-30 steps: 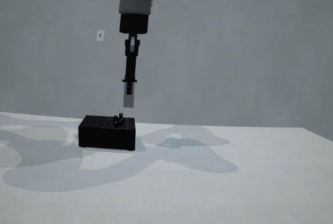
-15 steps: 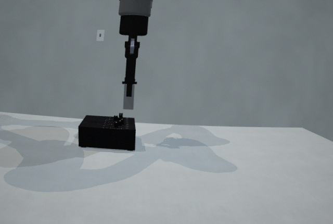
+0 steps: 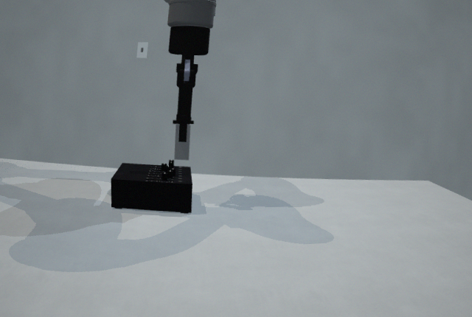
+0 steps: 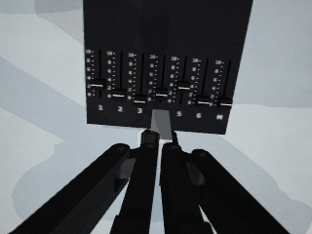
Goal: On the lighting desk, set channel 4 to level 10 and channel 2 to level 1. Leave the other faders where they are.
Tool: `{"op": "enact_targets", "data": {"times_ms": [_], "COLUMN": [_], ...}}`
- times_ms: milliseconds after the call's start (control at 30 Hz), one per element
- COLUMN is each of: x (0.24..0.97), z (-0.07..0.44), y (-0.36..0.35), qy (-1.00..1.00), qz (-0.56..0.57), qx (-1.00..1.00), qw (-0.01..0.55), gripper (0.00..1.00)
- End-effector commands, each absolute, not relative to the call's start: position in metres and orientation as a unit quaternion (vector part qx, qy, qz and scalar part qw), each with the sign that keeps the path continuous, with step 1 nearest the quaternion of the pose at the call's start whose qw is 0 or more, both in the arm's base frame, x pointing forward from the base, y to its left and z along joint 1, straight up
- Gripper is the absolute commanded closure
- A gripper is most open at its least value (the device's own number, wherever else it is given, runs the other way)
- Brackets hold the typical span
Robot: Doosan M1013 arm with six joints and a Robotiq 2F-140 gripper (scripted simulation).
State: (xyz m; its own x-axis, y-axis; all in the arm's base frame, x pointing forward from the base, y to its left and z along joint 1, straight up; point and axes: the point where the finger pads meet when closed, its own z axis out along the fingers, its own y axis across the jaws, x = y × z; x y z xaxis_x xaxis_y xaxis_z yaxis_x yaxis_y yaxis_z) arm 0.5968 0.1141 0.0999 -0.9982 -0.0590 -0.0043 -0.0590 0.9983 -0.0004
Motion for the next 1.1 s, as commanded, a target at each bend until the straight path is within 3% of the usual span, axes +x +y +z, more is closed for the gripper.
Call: {"op": "enact_targets", "data": {"times_ms": [0,1067], "x": [0.5968,0.5968], "z": [0.0974,0.0905], "y": [0.1141,0.1140], "qy": [1.000,1.000], "qz": [0.000,0.000], "qx": [-0.030,-0.030], "qw": [0.002,0.002], "gripper": [0.90,0.90]}}
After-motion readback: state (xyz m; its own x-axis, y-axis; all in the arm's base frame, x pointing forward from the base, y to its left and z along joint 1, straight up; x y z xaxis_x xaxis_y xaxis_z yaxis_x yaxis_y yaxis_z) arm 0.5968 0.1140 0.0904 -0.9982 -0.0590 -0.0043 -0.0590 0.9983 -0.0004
